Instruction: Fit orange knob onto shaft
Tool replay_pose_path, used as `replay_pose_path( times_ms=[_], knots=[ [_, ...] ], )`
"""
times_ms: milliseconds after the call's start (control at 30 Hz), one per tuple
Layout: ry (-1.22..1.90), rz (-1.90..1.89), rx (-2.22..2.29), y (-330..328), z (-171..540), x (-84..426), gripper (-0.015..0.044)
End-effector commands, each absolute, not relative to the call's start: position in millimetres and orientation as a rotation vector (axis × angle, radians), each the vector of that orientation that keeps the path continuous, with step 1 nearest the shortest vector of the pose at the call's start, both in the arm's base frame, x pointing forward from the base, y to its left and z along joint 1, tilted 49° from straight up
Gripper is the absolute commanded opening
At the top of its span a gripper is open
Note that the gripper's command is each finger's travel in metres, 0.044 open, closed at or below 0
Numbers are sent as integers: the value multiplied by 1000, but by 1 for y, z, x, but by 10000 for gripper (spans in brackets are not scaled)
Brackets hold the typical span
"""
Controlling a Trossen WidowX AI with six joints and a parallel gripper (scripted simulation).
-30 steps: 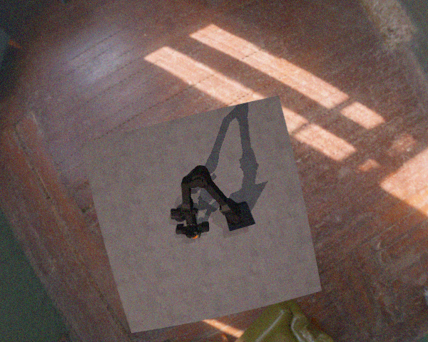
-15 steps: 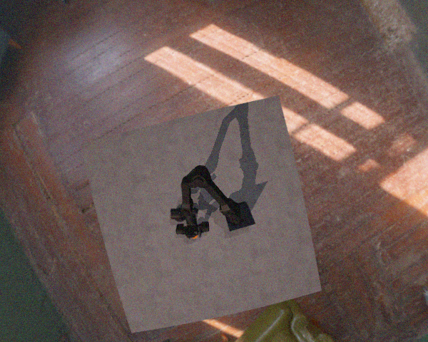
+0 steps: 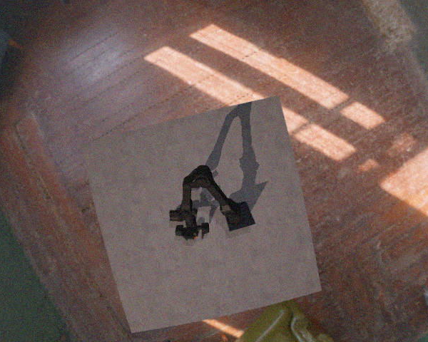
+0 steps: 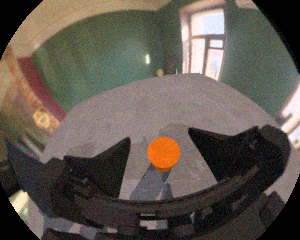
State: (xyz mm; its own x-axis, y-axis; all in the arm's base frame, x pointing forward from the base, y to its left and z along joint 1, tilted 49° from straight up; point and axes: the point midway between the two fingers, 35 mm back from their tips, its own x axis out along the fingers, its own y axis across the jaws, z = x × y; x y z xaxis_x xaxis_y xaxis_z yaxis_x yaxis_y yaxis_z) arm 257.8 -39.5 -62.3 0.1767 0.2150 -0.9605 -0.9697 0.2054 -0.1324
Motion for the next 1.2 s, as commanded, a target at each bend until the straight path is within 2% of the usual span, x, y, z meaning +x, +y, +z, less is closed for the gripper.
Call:
replay_pose_path(
  times_ms=[0, 200, 433, 567, 667, 1067, 1167],
  knots=[
    [1000, 1058, -988, -8, -33, 263, 440],
    [1017, 1057, -986, 7, -22, 261, 440],
    [1643, 867, -1150, 13, -34, 249, 440],
    [1837, 581, -1458, 23, -19, 258, 440],
    [1845, 456, -1599, 31, -11, 265, 440],
    [1844, 441, -1589, 32, -12, 264, 440],
    [1825, 233, -1443, 32, -12, 264, 440]
  ],
)
